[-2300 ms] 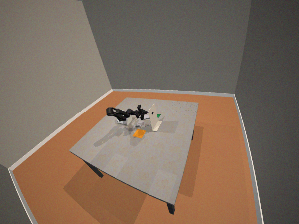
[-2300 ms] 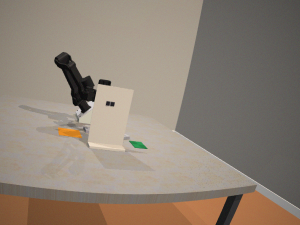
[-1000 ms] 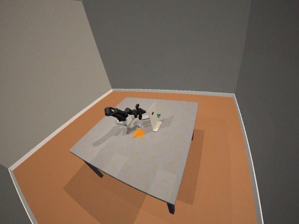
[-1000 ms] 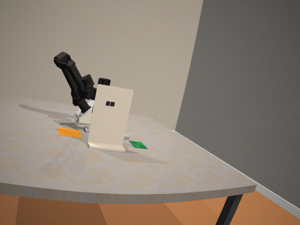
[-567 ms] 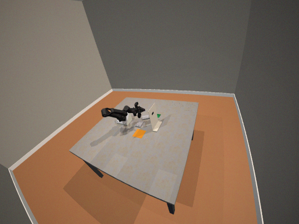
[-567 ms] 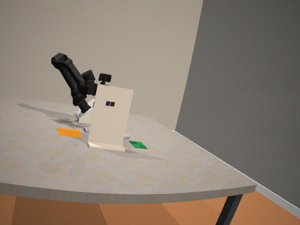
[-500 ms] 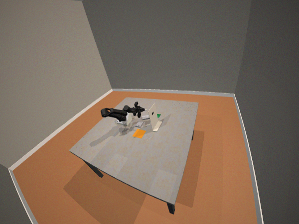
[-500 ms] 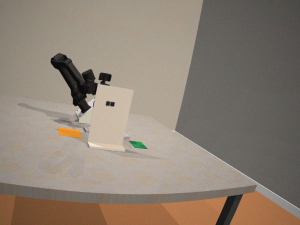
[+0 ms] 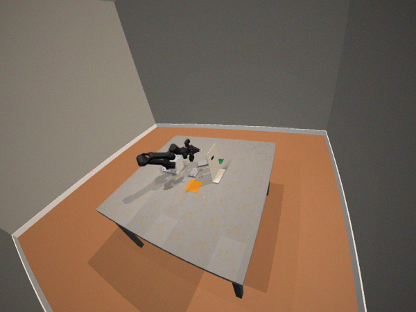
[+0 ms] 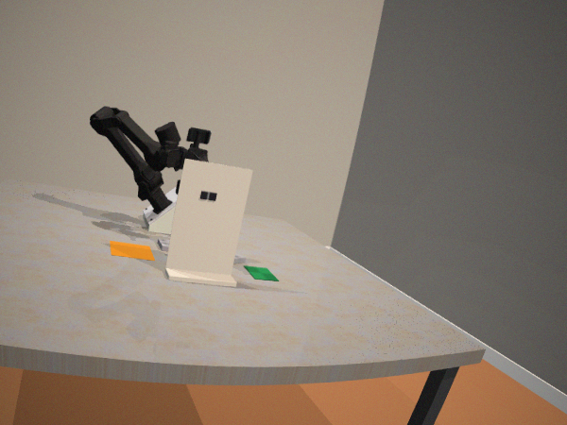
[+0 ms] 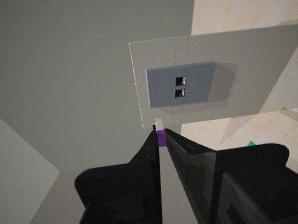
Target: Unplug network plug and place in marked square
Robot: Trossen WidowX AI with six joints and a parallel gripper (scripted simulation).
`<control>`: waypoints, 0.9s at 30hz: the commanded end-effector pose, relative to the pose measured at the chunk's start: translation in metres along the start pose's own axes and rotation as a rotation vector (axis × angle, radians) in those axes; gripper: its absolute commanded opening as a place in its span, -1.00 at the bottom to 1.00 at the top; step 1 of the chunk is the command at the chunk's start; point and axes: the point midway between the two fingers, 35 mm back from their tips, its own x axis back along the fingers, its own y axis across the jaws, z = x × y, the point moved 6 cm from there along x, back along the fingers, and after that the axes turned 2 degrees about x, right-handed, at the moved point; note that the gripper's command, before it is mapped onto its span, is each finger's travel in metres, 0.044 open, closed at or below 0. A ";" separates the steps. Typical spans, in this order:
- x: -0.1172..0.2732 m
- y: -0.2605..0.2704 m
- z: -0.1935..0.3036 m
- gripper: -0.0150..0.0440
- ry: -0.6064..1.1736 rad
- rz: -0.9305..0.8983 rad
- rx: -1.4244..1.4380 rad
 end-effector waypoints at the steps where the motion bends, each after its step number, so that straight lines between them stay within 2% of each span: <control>1: -0.001 0.000 -0.003 -0.49 -0.013 0.031 -0.018; 27: -0.012 -0.065 -0.061 -0.49 -0.286 0.594 -0.229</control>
